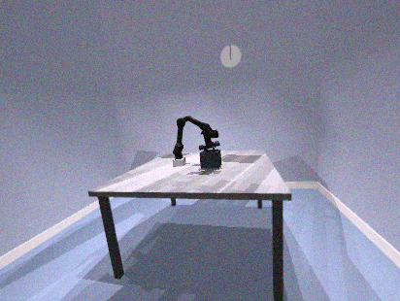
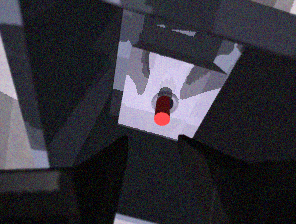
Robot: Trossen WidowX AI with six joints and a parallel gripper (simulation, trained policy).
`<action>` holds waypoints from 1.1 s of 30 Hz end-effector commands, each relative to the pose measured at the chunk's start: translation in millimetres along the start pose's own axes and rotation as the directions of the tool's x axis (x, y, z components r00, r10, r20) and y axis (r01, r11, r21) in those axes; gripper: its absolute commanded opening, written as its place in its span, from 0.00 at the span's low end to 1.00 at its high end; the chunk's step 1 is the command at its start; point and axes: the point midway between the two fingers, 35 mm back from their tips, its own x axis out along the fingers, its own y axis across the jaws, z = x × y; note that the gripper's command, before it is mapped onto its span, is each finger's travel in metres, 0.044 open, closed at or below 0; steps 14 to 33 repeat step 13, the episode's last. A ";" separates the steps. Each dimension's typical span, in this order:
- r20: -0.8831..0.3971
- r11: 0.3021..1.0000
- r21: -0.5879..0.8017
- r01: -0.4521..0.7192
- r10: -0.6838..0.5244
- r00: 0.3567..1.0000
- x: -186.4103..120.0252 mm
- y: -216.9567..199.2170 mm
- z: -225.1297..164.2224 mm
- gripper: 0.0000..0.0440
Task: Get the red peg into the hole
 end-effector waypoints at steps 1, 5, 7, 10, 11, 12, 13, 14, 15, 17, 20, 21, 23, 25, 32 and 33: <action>-0.023 1.000 0.007 -0.027 0.027 0.999 -8.8 4.3 2.6 0.47; -0.041 0.999 0.015 -0.050 0.051 0.998 -16.6 7.6 5.0 0.49; -0.048 0.998 0.019 -0.062 0.063 0.997 -20.6 9.2 6.5 0.50; -0.056 0.996 0.024 -0.080 0.081 0.995 -26.4 11.6 8.8 0.52; -0.058 0.996 0.025 -0.086 0.088 0.994 -28.3 12.4 9.7 0.52; -0.060 0.995 0.026 -0.092 0.094 0.994 -30.2 13.2 10.5 0.52; -0.061 0.995 0.027 -0.098 0.099 0.993 -32.1 14.0 11.3 0.52; -0.061 0.995 0.027 -0.098 0.099 0.993 -32.1 14.0 11.3 0.52; -0.061 0.995 0.027 -0.098 0.099 0.993 -32.1 14.0 11.3 0.52; -0.061 0.995 0.027 -0.098 0.099 0.993 -32.1 14.0 11.3 0.52; -0.061 0.995 0.027 -0.098 0.099 0.993 -32.1 14.0 11.3 0.52; -0.061 0.995 0.027 -0.098 0.099 0.993 -32.1 14.0 11.3 0.52; -0.061 0.995 0.027 -0.098 0.099 0.993 -32.1 14.0 11.3 0.52; -0.061 0.995 0.027 -0.098 0.099 0.993 -32.1 14.0 11.3 0.52; -0.061 0.995 0.027 -0.098 0.099 0.993 -32.1 14.0 11.3 0.52; -0.061 0.995 0.027 -0.098 0.099 0.993 -32.1 14.0 11.3 0.52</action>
